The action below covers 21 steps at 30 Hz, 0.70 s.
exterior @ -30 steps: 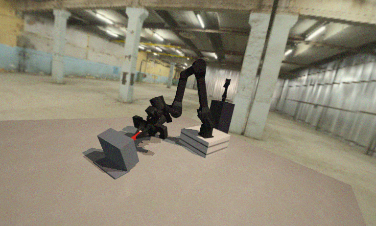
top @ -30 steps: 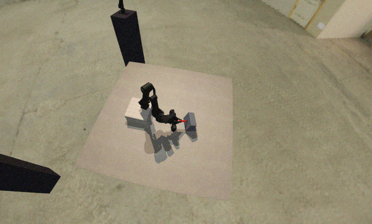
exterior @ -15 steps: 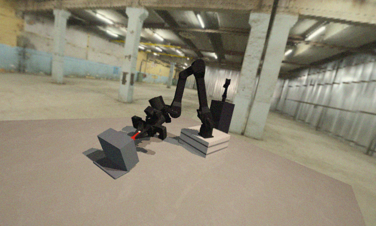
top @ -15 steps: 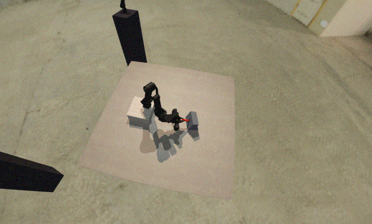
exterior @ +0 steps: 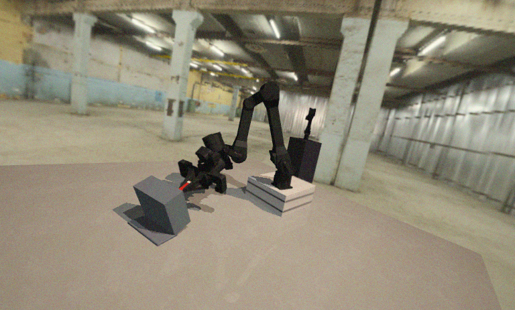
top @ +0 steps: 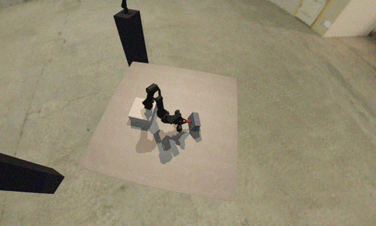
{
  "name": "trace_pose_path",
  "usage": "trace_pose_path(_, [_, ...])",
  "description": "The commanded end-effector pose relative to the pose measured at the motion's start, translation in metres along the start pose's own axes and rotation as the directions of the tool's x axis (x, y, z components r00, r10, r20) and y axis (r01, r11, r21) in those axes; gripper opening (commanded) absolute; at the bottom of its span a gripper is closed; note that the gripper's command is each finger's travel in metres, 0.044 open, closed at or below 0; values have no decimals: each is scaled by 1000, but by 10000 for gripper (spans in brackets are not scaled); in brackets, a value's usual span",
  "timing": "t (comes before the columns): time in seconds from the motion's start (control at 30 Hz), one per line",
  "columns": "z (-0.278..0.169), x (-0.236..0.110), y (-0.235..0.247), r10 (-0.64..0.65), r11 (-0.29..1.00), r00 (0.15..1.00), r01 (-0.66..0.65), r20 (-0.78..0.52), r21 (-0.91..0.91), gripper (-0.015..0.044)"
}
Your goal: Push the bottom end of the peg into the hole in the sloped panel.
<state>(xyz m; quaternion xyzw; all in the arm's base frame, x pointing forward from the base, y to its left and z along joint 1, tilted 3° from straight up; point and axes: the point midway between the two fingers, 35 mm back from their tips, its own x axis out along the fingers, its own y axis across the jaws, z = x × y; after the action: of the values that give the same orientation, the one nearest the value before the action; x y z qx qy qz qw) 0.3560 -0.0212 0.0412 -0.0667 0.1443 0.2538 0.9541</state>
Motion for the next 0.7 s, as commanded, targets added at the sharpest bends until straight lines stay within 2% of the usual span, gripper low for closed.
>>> trace_pose_path(0.0, [-1,3,-1,-4,1000,1000,4,-1,3,0])
trace_pose_path(0.67, [-1,14,-1,-4,1000,1000,4,0,3,0])
